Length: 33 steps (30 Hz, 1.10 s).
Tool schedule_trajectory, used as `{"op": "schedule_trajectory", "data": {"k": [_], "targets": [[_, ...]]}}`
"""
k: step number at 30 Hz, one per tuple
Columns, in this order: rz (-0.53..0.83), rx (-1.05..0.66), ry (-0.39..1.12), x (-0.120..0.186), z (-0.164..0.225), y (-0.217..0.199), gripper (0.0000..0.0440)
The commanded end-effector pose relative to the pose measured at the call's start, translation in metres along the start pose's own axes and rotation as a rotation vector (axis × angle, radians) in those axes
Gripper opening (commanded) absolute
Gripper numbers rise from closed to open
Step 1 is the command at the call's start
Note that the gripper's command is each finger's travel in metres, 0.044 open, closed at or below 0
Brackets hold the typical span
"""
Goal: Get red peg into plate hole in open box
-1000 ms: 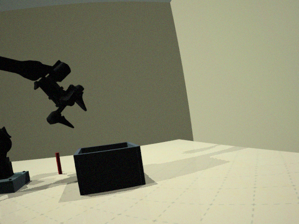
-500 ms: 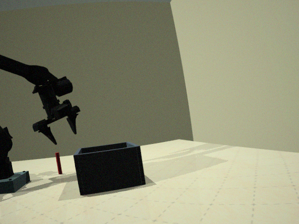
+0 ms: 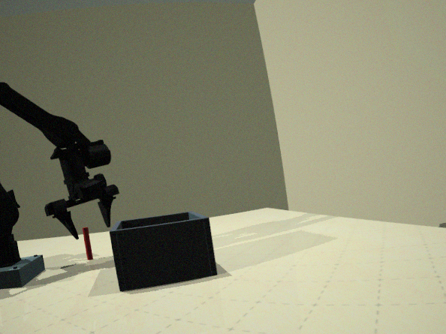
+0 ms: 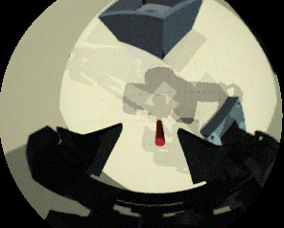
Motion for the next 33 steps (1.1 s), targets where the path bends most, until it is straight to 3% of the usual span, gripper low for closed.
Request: {"op": "schedule_trajectory", "data": {"k": [1,6,22,33], "targets": [[0.012,-0.006,-0.005,-0.014,0.002,-0.005,0.0440],[0.012,-0.015,-0.007,-0.030,0.006,-0.008,0.0418],[0.045,-0.022,0.084,-0.037,0.007,-0.012,0.0008],[0.006,0.082,-0.033,-0.005,-0.015,-0.003,0.0006]]}}
Point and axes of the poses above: the point midway between the two fingers, 35 mm back from their tips, its own x axis back along the fingers, its own y axis across the jaws, z = x × y, the point moved 5 cm from there along x, back along the fingers, and after that the axes turned 9 degrees about x, right-handed, at the moved point
